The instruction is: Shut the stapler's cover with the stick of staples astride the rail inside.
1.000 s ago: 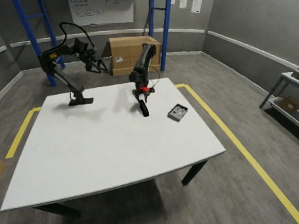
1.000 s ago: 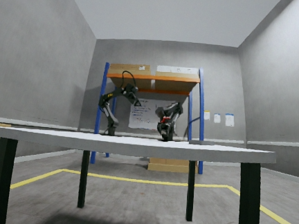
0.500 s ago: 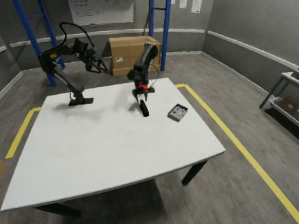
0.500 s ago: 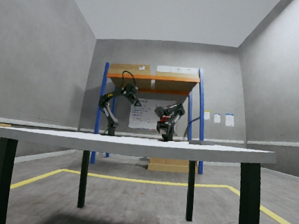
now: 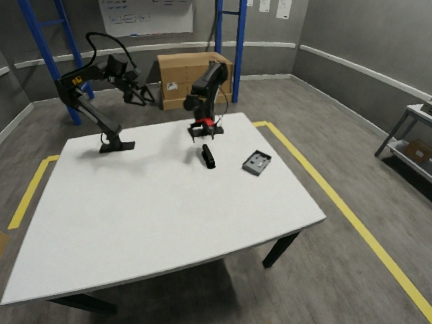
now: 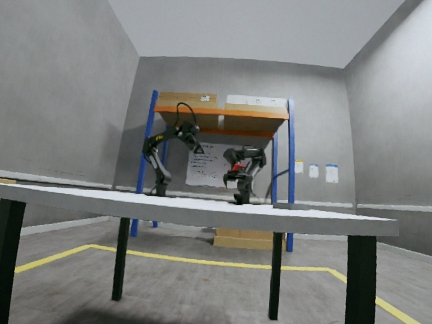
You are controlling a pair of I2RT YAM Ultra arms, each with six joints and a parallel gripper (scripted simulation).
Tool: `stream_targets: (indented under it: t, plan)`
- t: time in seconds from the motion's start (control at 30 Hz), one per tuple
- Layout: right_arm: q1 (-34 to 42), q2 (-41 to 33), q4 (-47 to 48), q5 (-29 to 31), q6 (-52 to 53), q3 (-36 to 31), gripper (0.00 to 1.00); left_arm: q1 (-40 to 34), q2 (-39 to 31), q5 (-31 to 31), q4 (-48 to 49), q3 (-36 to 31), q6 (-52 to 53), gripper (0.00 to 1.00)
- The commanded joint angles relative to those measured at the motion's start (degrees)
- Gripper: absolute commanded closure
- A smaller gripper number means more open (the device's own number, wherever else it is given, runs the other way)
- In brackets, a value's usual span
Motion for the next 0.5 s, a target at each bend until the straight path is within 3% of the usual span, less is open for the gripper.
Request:
stream_targets:
  t: [0.0,0.13,0.2,0.47]
  plan:
    - [0.3,-1.1,0.2,0.3,0.1,1.3,0.0,5.8,5.6,7.8,-6.3,7.3,5.0,0.0]
    - [0.3,-1.1,0.2,0.3,0.1,1.3,0.0,13.1,14.3,13.6,-12.3,15.4,9.3,0.0]
    - [0.3,-1.1,0.2,0.3,0.1,1.3,0.0,13.1,14.3,13.6,-12.3,15.4,9.3,0.0]
    - [0.3,-1.1,0.2,0.3,0.1,1.3,0.0,20.6,28.5,19.4,-21.6,28.2,14.9,0.0]
